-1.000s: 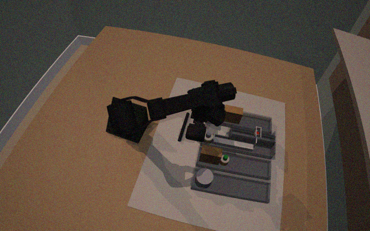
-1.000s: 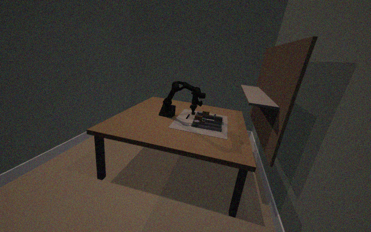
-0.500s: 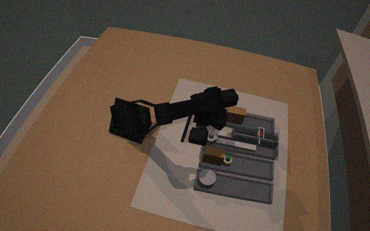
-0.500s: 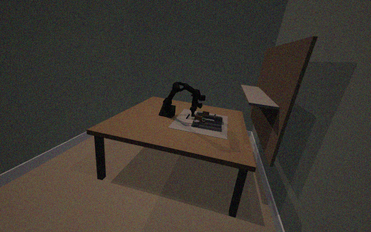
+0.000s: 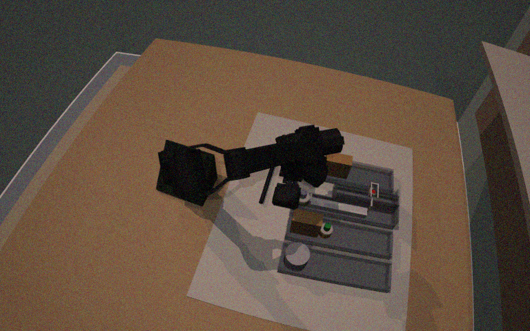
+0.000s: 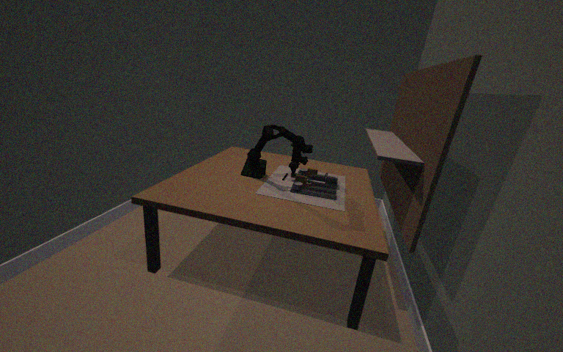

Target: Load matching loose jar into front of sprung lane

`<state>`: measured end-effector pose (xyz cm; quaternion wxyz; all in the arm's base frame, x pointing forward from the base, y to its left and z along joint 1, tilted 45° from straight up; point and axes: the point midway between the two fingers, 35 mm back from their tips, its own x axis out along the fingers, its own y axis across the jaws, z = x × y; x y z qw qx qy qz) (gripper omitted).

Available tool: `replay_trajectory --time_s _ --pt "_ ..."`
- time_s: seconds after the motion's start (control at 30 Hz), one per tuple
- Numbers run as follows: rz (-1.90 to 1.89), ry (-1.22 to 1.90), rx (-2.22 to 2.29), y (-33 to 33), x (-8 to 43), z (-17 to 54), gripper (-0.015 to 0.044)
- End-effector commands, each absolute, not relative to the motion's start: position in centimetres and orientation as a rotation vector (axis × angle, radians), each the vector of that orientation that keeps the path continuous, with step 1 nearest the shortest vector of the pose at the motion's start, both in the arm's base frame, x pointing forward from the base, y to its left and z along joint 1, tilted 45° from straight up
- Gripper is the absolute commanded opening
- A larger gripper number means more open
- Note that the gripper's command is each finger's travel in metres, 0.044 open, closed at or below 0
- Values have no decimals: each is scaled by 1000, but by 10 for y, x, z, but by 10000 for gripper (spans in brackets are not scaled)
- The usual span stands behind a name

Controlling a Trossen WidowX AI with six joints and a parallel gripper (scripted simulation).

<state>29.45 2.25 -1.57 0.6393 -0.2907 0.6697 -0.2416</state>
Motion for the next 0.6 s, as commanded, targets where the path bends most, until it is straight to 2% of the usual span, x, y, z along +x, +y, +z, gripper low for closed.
replay_trajectory --time_s 0.0,0.57 --pt "-550 1523 -670 23 298 -15 0" --pt "-550 1522 -670 23 305 -15 0"
